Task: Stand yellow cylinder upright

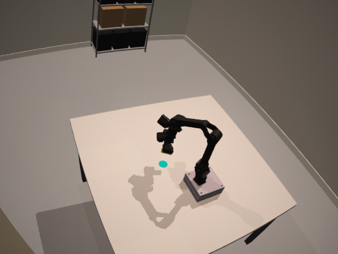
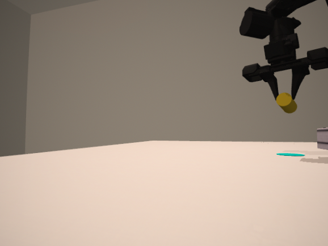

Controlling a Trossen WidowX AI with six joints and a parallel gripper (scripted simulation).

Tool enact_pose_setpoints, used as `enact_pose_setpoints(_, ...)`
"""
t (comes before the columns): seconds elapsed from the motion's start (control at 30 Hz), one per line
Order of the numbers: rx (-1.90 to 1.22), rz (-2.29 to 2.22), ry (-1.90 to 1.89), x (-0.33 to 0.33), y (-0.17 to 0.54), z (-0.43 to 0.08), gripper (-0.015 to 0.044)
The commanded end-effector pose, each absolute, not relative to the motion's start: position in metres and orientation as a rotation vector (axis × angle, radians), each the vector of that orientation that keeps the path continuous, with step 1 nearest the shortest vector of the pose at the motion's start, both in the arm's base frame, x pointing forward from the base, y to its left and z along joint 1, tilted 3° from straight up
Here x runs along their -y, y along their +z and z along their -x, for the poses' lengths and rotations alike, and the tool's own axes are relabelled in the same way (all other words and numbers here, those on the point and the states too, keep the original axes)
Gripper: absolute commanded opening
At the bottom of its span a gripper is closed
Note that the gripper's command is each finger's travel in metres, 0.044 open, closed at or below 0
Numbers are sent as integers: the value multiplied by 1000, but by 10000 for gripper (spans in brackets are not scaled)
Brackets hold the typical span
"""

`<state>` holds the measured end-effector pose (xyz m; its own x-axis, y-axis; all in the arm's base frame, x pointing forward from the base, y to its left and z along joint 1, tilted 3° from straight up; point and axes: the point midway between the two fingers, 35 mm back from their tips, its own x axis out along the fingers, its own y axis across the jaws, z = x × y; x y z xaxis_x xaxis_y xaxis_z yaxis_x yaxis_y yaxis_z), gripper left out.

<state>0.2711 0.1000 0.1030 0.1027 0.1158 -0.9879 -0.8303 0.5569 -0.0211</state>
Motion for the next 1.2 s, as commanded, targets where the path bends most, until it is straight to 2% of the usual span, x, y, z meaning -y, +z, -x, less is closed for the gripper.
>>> enact_pose_setpoints(0.0,-1272,675,796,-100,99,-272,105)
enact_pose_setpoints(1.17,-1089,458,834,-103,81,-290,105)
